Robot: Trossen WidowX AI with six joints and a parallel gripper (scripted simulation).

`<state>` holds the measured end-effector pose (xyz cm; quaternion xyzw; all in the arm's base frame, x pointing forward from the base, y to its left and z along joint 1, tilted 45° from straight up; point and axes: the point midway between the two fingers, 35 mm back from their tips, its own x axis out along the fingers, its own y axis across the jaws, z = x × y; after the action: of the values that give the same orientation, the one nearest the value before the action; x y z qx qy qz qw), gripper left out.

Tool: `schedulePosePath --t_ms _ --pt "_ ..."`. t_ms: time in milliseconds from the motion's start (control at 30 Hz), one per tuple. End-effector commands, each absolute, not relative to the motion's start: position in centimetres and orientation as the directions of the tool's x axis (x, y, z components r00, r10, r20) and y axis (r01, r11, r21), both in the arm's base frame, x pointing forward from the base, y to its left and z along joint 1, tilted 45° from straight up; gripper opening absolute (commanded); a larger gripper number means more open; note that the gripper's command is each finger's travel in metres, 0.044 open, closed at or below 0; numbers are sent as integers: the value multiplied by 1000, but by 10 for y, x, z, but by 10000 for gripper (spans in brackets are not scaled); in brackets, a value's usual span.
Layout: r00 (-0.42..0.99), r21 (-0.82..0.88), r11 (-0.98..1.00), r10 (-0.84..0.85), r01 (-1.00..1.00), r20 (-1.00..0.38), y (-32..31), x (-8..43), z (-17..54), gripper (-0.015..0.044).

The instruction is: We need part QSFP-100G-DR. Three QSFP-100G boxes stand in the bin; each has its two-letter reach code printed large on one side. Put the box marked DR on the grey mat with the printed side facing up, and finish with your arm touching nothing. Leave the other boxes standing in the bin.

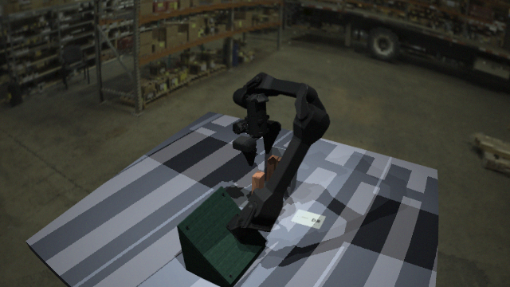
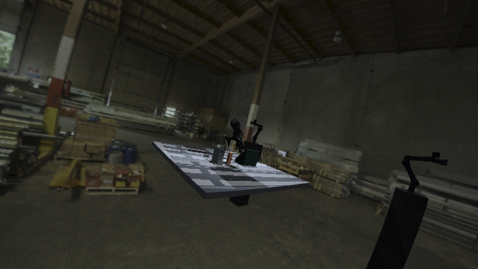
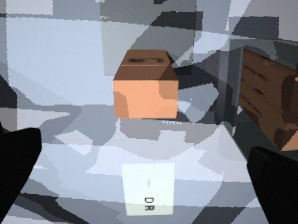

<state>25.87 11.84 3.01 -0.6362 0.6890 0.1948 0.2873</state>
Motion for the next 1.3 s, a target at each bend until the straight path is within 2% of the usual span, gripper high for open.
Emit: schedulePosePath --t_ms 0,767,1267 --pt "-8 -114 96 -795 -989 -607 122 260 30 440" --pt "-55 -63 106 -839 -992 -541 153 261 -19 440" --pt "-92 -48 133 -863 -990 -498 140 262 -36 440"
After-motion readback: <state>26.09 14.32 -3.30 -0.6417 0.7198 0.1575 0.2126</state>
